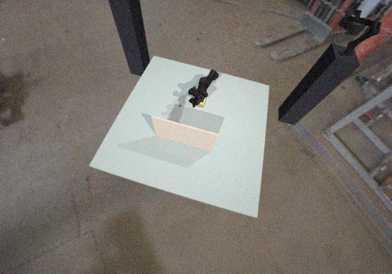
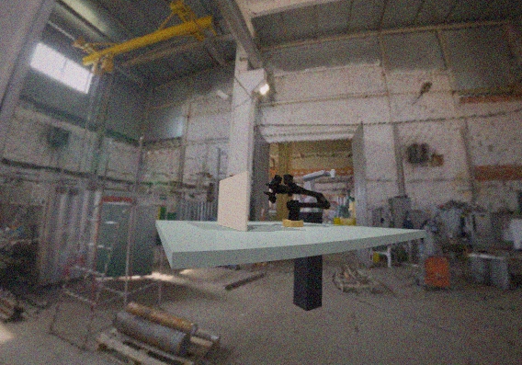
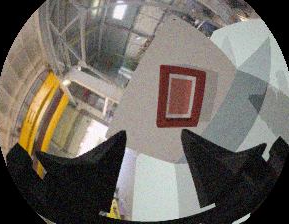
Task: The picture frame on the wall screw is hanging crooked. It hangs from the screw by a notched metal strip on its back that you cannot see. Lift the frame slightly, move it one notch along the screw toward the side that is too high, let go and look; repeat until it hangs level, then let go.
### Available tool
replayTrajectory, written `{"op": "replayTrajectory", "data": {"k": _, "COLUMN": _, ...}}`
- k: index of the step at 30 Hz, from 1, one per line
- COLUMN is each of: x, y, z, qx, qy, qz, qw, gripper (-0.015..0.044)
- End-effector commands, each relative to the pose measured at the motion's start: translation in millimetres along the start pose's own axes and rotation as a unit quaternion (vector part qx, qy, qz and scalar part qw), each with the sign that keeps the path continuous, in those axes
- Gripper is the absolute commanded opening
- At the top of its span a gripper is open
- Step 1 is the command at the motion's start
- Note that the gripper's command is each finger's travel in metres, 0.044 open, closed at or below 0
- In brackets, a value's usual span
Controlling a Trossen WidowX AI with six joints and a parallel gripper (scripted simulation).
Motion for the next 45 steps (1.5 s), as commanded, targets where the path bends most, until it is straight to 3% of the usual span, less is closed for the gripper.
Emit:
{"op": "replayTrajectory", "data": {"k": 1, "x": 0, "y": 0, "z": 0, "qx": 0.001, "qy": -0.001, "qz": -0.001, "qw": 1.000, "gripper": 0.0260}}
{"op": "replayTrajectory", "data": {"k": 32, "x": 0, "y": 0, "z": 0, "qx": 0.001, "qy": -0.001, "qz": -0.001, "qw": 1.000, "gripper": 0.0260}}
{"op": "replayTrajectory", "data": {"k": 45, "x": 58, "y": -1, "z": -23, "qx": 0.019, "qy": -0.009, "qz": -0.007, "qw": 1.000, "gripper": 0.0260}}
Point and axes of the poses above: the point midway between the two fingers, 35 mm back from their tips, its own x axis out along the fingers, its own z axis across the jaws, y = z × x, the point moved 5 cm from there along -x, back along the fingers, and after that the axes turned 5 degrees about x, right-handed, at the moved point
